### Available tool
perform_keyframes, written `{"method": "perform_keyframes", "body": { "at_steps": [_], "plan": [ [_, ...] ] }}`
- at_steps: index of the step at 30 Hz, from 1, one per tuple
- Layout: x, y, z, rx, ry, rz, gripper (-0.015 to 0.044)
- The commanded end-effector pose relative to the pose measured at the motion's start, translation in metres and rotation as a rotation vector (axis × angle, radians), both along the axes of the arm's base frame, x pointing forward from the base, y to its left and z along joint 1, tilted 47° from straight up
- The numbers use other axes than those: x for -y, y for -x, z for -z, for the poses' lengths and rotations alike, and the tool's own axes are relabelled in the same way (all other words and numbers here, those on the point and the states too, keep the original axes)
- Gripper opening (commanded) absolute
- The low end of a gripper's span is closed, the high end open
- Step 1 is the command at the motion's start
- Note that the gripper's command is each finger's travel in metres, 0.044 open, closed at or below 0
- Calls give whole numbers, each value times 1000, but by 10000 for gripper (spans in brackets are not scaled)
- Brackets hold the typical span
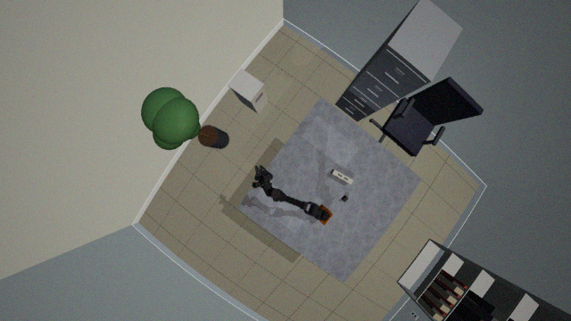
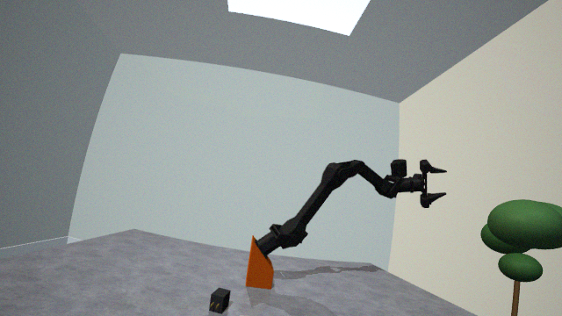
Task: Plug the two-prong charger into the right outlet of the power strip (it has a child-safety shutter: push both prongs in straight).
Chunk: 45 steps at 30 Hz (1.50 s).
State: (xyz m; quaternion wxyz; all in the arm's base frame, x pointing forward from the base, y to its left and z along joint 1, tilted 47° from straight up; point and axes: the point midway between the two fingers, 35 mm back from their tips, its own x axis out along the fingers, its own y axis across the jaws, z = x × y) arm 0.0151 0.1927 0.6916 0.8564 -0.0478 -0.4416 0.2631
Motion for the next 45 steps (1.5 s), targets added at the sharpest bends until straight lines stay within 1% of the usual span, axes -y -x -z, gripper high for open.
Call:
{"method": "perform_keyframes", "body": {
  "at_steps": [1, 12, 22, 33, 45],
  "plan": [
    [-21, 3, 8, 36, 43, 22, 440],
    [-64, -7, 27, 106, 152, 95, 440],
    [-103, -26, 51, 148, 265, 155, 440],
    [-141, -59, 83, 167, 399, 212, 440],
    [-175, -106, 127, 160, 557, 261, 440]
  ]
}}
